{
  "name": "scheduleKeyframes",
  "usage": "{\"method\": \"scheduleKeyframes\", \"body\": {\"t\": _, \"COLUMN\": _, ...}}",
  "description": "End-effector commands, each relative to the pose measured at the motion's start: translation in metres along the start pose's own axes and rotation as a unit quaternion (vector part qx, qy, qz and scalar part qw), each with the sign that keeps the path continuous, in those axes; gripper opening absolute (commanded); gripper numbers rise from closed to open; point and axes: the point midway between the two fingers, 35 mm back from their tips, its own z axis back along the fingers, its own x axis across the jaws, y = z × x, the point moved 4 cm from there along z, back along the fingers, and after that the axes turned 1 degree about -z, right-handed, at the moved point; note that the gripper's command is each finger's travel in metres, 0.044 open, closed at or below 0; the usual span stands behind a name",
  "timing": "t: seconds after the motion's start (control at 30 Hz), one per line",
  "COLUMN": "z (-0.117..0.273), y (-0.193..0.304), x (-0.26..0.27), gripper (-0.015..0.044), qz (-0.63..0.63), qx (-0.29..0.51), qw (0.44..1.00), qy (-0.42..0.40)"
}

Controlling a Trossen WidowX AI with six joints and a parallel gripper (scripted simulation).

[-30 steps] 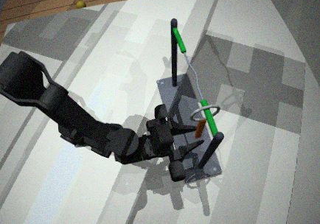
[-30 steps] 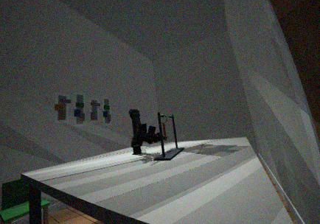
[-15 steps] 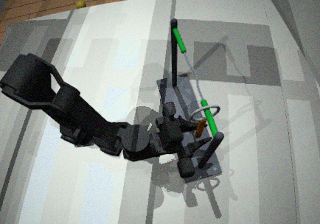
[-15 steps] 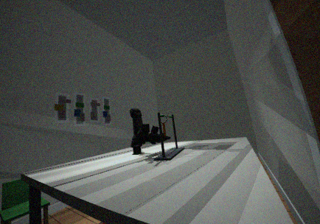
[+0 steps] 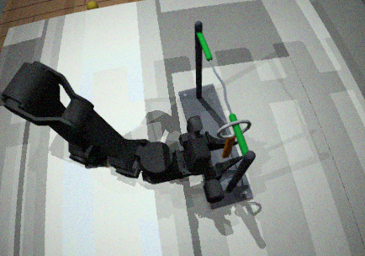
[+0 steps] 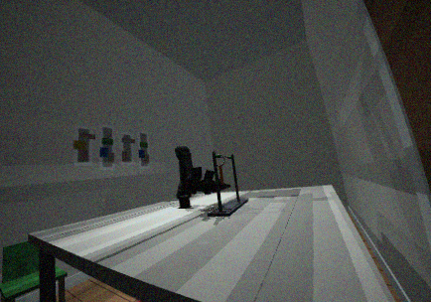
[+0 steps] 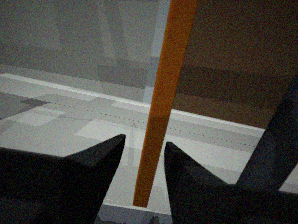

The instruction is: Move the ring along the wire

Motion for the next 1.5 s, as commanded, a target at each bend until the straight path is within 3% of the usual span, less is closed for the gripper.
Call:
{"method": "scheduleKeyframes", "body": {"t": 0.0, "z": 0.0, "y": 0.0, "x": -0.001, "gripper": 0.016, "qz": -0.003, "qx": 0.0, "qw": 1.0, "qy": 0.003}}
{"method": "scheduleKeyframes", "body": {"t": 0.03, "z": 0.0, "y": 0.0, "x": -0.001, "gripper": 0.016, "qz": -0.003, "qx": 0.0, "qw": 1.0, "qy": 0.003}}
{"method": "scheduleKeyframes", "body": {"t": 0.2, "z": 0.0, "y": 0.0, "x": 0.0, "gripper": 0.0029, "qz": 0.0, "qx": 0.0, "qw": 1.0, "qy": 0.0}}
{"method": "scheduleKeyframes", "body": {"t": 0.27, "z": 0.0, "y": 0.0, "x": 0.0, "gripper": 0.0015, "qz": 0.0, "qx": 0.0, "qw": 1.0, "qy": 0.0}}
{"method": "scheduleKeyframes", "body": {"t": 0.5, "z": 0.0, "y": 0.0, "x": 0.0, "gripper": -0.015, "qz": 0.0, "qx": 0.0, "qw": 1.0, "qy": 0.0}}
{"method": "scheduleKeyframes", "body": {"t": 1.47, "z": 0.001, "y": -0.02, "x": -0.003, "gripper": -0.015, "qz": 0.0, "qx": 0.0, "qw": 1.0, "qy": 0.003}}
